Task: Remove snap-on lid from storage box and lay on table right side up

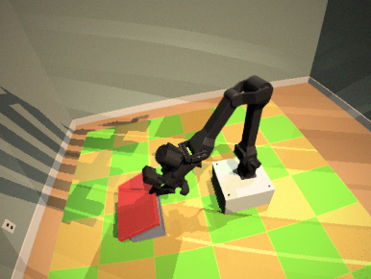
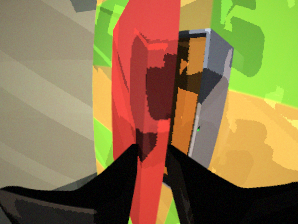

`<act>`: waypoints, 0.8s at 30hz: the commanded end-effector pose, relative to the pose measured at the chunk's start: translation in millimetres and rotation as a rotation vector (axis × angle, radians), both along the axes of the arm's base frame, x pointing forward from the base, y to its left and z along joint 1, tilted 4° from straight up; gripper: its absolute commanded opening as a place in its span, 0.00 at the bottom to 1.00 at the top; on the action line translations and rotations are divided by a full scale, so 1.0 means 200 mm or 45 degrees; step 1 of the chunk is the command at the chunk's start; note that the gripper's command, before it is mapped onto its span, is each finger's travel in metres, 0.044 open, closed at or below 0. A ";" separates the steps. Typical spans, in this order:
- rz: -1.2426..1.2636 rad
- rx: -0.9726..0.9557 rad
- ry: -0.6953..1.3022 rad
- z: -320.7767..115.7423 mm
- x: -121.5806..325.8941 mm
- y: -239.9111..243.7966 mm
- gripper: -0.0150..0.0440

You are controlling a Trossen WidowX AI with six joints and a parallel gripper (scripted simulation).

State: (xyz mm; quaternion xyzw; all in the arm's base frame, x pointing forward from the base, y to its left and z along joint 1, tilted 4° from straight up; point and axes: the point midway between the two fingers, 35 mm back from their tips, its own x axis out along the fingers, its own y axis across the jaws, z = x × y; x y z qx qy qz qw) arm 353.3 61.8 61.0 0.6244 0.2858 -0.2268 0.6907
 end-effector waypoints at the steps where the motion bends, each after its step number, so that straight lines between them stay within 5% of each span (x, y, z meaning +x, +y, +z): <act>1: -0.004 0.007 -0.033 0.07 0.03 0.01 0.25; 24: -0.004 0.007 -0.034 0.22 0.03 0.01 0.25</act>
